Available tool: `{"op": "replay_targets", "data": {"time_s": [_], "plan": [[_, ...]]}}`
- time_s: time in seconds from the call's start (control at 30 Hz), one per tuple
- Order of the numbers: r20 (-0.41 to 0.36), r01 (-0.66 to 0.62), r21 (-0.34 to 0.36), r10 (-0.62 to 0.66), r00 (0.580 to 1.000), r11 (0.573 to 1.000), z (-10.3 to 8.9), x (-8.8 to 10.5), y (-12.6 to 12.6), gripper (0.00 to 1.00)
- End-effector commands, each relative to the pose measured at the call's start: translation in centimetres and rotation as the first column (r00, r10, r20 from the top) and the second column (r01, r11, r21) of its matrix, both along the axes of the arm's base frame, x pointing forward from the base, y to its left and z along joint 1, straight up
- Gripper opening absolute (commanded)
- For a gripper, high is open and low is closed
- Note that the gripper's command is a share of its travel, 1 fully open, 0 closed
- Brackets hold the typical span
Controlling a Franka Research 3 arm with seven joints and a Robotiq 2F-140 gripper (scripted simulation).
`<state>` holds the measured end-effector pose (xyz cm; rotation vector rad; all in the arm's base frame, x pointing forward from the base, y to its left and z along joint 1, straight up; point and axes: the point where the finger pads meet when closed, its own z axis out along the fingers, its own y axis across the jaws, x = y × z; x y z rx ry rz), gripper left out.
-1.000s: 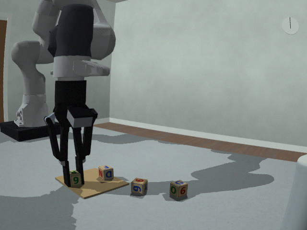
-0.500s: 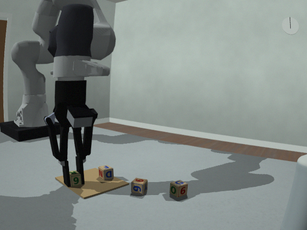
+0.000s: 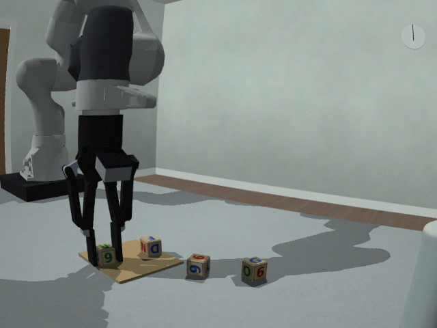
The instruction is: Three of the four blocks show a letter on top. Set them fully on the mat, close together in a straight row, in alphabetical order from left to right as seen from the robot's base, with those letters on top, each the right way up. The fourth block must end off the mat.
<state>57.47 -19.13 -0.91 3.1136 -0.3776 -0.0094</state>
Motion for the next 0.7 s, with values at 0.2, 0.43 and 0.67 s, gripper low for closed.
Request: {"op": "replay_targets", "data": {"time_s": [0.2,0.43,0.67], "plan": [[0.005,-0.001,0.000,0.001,1.000,1.000,0.1,0.2,-0.1,0.35],[0.005,-0.001,0.000,0.001,1.000,1.000,1.8,0.2,0.0,0.35],[0.005,-0.001,0.000,0.001,1.000,1.000,5.4,0.2,0.0,0.35]]}}
